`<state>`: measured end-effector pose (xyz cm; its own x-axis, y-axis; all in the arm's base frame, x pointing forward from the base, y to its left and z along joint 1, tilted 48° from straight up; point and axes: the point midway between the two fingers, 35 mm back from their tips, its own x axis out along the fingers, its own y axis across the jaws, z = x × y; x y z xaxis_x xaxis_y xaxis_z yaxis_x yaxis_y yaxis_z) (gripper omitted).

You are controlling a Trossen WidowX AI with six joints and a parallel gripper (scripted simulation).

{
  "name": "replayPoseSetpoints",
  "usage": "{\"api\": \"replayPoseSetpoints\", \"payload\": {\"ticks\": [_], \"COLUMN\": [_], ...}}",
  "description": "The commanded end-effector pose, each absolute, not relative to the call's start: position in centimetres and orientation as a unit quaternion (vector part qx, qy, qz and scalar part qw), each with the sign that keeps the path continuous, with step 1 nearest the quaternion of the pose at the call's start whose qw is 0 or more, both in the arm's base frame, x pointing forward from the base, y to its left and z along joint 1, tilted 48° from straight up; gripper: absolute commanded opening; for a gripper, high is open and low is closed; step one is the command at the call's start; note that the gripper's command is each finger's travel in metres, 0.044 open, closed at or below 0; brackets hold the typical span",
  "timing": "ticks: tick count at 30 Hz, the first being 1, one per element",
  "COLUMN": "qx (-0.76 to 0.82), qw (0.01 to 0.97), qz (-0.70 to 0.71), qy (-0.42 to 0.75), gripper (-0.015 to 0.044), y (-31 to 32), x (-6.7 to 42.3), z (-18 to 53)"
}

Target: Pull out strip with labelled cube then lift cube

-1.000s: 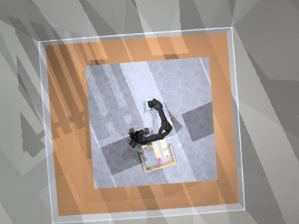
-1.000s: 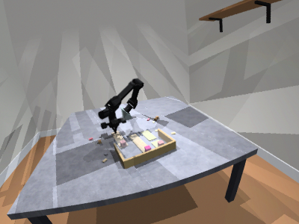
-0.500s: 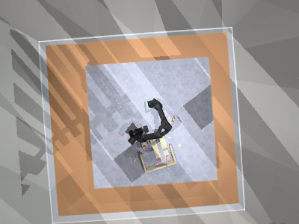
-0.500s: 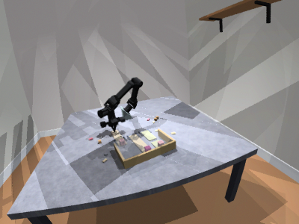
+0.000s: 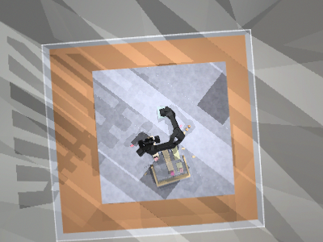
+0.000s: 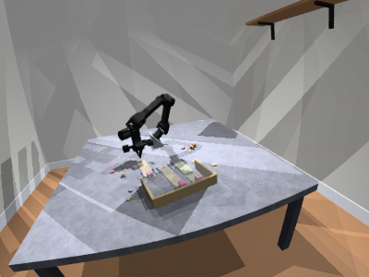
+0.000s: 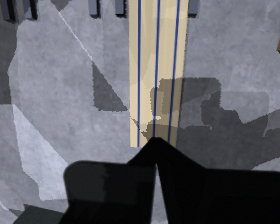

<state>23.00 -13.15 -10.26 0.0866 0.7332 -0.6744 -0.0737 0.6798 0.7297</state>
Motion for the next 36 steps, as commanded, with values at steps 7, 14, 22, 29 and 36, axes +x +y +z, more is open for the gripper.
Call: {"api": "replayPoseSetpoints", "payload": {"ticks": [7, 14, 22, 29, 36], "qx": [0.217, 0.217, 0.217, 0.217, 0.217], "qw": [0.703, 0.704, 0.704, 0.704, 0.705], "qz": [0.336, 0.336, 0.337, 0.337, 0.337], "qy": [0.587, 0.587, 0.586, 0.586, 0.585], "gripper": [0.0157, 0.0341, 0.0440, 0.0440, 0.0440], "y": [-13.8, -13.6, -13.5, -13.6, -13.8], "x": [25.9, 28.4, 31.3, 33.9, 36.4], "z": [-9.1, -8.6, -8.0, -7.4, -6.9]}}
